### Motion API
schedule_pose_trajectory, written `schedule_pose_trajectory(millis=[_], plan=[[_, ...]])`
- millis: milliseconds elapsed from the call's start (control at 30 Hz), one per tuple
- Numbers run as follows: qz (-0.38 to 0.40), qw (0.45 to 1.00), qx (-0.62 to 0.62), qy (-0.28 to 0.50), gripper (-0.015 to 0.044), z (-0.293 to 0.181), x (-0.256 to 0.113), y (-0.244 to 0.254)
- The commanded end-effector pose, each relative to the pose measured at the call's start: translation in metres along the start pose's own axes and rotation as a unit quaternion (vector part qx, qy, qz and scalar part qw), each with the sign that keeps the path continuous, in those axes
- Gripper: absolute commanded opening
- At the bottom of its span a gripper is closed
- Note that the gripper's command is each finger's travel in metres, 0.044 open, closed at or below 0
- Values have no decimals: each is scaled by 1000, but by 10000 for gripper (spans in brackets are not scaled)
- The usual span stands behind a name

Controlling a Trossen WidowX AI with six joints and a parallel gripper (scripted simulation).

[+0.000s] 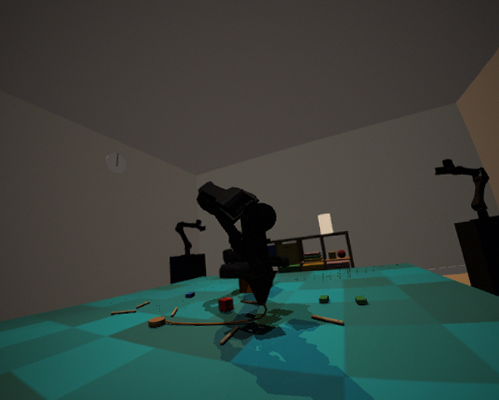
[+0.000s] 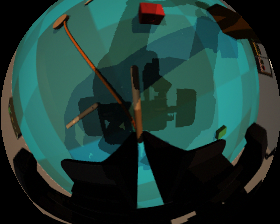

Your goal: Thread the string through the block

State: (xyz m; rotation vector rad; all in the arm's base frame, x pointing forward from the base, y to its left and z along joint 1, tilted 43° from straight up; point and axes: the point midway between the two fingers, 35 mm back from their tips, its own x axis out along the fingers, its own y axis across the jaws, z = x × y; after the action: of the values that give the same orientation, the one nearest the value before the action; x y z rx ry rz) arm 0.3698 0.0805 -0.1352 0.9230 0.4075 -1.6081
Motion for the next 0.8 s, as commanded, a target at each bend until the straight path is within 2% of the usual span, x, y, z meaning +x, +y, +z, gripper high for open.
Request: schedule_pose_trajectory(millis=[0, 767], plan=[[0, 1000, -1, 1, 0, 2, 2, -3], [0, 1000, -2, -2, 0, 14, 21, -22]])
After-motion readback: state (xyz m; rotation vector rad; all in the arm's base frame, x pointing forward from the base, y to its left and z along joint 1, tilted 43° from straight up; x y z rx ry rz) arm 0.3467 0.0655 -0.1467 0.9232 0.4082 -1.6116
